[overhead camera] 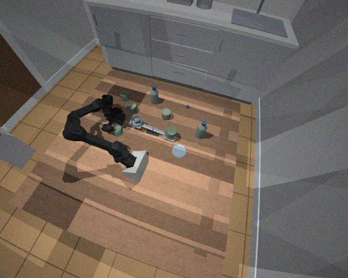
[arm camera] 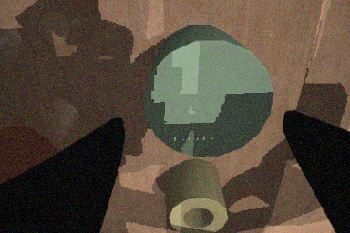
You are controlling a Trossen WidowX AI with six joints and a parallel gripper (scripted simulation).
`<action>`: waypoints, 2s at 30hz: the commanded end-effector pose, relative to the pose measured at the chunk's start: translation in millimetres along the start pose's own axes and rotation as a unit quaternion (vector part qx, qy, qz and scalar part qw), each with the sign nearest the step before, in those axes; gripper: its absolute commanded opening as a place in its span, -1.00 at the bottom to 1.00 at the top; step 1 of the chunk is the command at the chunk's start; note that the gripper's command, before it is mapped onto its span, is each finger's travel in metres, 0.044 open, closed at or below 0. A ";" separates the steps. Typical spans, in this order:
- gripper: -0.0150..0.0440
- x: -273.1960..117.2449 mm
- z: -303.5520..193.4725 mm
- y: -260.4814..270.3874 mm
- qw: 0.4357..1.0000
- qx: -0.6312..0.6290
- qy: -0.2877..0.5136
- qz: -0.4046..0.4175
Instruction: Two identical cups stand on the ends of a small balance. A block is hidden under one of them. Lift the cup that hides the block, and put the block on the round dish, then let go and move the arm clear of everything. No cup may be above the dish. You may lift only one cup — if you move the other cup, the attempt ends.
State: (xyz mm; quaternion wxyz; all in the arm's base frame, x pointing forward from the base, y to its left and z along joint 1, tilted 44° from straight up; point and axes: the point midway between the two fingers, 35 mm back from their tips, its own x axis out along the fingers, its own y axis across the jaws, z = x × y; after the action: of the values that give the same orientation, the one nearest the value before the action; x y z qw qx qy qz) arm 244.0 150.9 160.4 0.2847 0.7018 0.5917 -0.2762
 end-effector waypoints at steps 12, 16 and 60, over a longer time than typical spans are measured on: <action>0.39 -14.0 23.8 26.3 0.979 -0.200 -0.020 0.015; 0.39 -16.7 29.8 32.7 0.963 -0.267 -0.023 0.014; 0.39 -42.5 99.7 84.0 0.678 -0.733 -0.047 -0.010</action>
State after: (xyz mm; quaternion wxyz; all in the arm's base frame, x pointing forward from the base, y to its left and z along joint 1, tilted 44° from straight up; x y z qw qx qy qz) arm 314.9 40.9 133.1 0.7299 0.2716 0.5994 0.1852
